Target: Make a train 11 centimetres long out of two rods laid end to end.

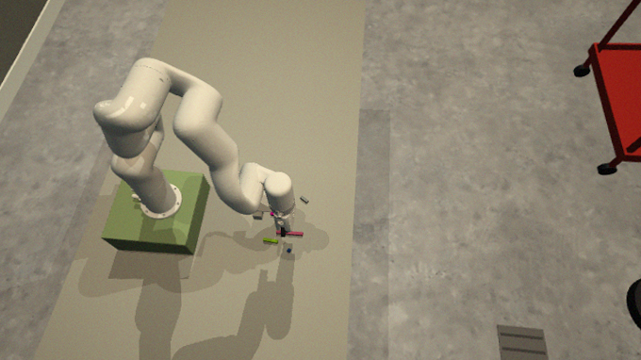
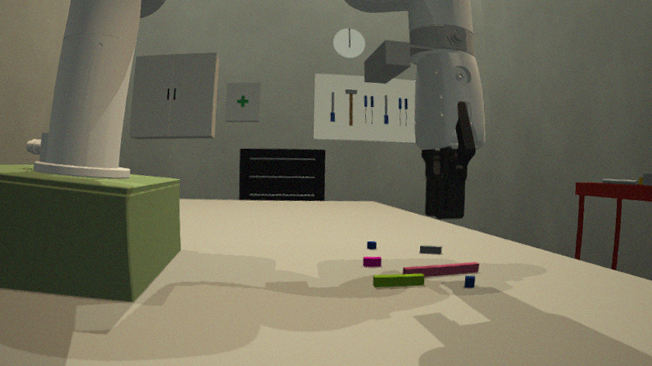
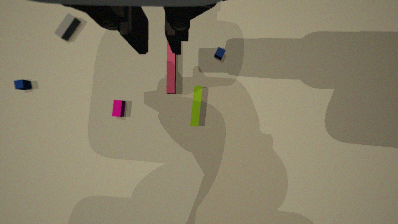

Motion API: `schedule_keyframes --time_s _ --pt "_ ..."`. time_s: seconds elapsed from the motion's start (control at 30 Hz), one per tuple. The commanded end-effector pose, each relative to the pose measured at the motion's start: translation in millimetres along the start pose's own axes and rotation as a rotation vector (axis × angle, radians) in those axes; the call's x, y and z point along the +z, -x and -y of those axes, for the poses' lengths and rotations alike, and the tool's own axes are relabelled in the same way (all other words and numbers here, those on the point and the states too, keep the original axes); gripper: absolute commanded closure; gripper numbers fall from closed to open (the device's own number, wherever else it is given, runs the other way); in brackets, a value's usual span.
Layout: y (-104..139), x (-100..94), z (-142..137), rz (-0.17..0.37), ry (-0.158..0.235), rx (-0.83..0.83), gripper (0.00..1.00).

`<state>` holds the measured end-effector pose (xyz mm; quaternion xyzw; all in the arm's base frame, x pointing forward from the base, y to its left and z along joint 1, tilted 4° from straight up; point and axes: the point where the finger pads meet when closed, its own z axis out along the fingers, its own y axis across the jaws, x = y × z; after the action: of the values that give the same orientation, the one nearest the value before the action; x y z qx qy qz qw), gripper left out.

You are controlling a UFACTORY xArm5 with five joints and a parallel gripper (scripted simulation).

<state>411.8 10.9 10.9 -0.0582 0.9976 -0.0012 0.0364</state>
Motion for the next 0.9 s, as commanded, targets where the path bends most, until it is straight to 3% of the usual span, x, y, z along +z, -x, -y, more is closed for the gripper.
schedule_keyframes --time_s 0.0,0.87 --pt "1 2.0 0 0.004 0.0 0.0 0.76" --pt "2 36.5 0 0.004 0.0 0.0 0.76"
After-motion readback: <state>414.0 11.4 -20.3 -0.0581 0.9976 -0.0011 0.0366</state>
